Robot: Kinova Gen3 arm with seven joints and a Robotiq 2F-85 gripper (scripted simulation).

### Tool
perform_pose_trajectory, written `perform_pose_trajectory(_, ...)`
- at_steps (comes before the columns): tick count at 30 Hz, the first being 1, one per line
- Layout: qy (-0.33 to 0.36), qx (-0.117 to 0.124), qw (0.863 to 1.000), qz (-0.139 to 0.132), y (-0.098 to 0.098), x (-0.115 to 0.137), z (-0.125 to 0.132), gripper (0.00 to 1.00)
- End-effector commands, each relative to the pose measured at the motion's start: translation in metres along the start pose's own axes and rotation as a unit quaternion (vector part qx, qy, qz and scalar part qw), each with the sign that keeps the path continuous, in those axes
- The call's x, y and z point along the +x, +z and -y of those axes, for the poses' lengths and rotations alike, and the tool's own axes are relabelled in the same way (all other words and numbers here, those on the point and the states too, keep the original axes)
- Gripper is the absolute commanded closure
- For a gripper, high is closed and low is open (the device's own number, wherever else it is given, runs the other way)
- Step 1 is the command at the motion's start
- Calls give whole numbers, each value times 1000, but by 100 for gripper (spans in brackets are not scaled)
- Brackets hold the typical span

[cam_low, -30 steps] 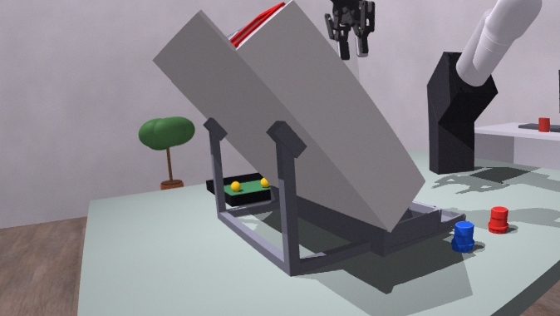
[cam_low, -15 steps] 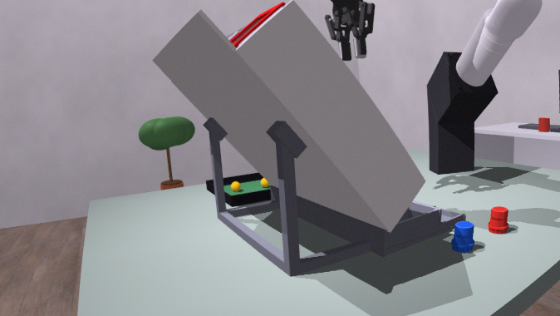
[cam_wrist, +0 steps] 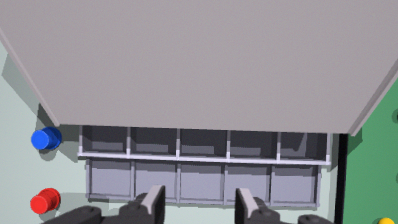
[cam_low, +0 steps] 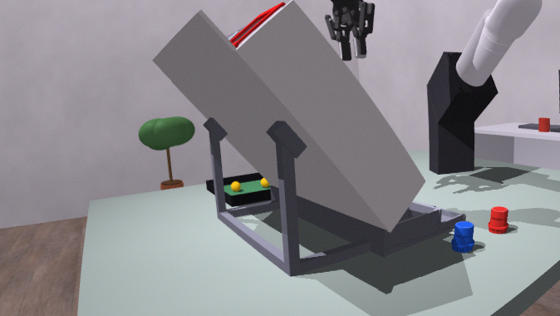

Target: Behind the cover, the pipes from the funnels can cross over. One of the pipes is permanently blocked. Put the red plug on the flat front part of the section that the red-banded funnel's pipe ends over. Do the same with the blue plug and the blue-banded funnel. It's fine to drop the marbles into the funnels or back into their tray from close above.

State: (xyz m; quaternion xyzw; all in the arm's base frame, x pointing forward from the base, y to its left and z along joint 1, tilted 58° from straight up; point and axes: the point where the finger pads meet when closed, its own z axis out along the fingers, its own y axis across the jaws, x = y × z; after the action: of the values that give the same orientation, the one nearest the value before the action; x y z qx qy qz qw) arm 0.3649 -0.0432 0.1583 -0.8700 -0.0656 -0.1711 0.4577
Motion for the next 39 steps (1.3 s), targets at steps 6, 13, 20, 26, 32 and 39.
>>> perform_pose_trajectory(6, 0, -1, 1000, -1, -1, 0, 0, 50)
perform_pose_trajectory(13, -1, -4, 1000, 0, 41, -14, -55, 50)
perform_pose_trajectory(20, -1, -4, 1000, 0, 70, -25, -93, 50)
perform_pose_trajectory(26, -1, -4, 1000, 0, 88, -29, -118, 50)
perform_pose_trajectory(32, -1, -5, 1000, 0, 116, -38, -155, 50)
perform_pose_trajectory(39, -1, -5, 1000, 0, 116, -38, -155, 50)
